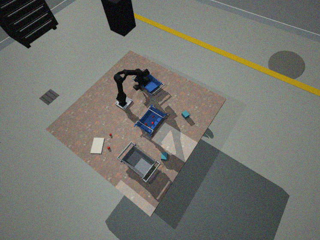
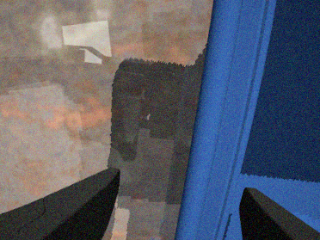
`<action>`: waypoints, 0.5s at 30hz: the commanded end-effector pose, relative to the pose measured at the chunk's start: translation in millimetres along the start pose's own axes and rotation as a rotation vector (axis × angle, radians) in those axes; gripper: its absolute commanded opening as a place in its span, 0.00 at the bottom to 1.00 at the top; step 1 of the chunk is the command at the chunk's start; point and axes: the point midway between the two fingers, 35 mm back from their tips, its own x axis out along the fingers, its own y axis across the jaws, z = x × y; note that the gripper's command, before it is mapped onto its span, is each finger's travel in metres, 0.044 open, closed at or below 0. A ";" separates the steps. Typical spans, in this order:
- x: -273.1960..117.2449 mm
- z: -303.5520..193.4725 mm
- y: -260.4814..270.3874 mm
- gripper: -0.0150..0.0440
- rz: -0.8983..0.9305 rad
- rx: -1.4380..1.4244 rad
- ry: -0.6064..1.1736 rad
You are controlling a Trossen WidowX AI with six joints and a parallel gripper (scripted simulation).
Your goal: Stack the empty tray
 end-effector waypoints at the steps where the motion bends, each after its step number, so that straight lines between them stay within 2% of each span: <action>1: 1.7 0.4 1.3 0.59 0.005 -0.004 -0.003; 15: 1.7 0.4 1.3 0.44 0.005 -0.004 -0.003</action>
